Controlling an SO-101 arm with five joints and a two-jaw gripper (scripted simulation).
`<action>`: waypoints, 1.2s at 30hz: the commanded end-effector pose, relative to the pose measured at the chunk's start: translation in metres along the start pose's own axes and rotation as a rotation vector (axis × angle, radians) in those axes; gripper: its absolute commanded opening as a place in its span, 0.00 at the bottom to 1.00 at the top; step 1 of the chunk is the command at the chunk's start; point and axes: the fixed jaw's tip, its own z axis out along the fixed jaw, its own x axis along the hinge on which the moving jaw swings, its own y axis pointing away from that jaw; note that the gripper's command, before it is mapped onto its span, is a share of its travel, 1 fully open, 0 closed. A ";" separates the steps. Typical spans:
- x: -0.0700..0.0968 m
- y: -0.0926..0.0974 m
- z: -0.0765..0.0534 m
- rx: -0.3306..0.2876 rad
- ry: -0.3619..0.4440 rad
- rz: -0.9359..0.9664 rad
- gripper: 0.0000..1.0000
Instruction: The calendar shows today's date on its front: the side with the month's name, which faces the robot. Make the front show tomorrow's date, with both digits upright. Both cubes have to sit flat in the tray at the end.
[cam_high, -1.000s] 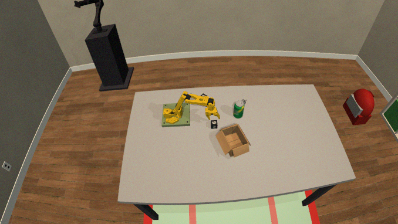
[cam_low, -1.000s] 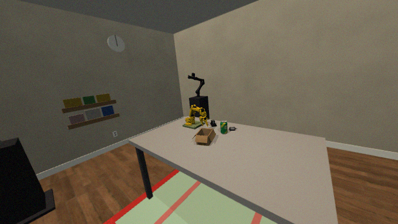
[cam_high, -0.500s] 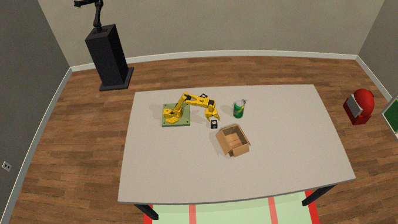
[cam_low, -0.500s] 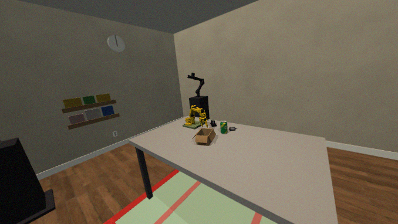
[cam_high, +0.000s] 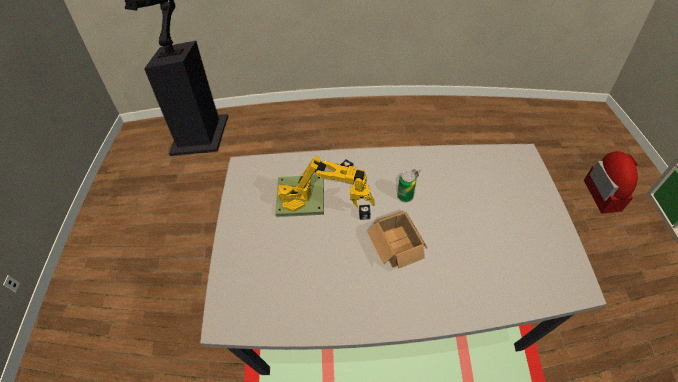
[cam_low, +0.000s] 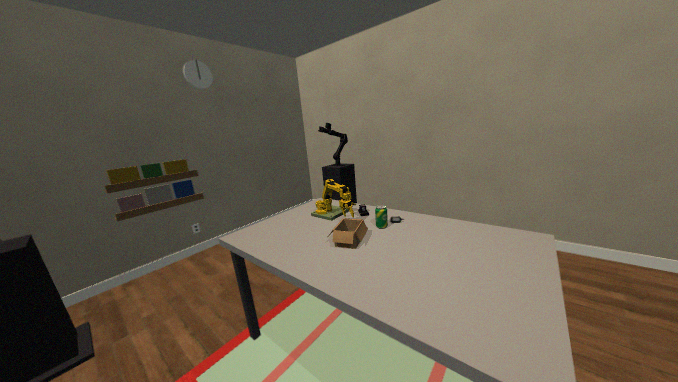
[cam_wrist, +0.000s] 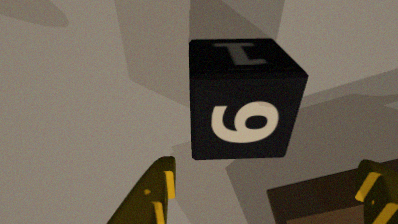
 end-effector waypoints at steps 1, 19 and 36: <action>0.002 0.002 0.006 -0.017 -0.007 0.001 0.35; 0.002 0.002 0.028 -0.017 -0.007 0.001 0.35; 0.001 0.003 0.044 -0.017 -0.007 0.001 0.35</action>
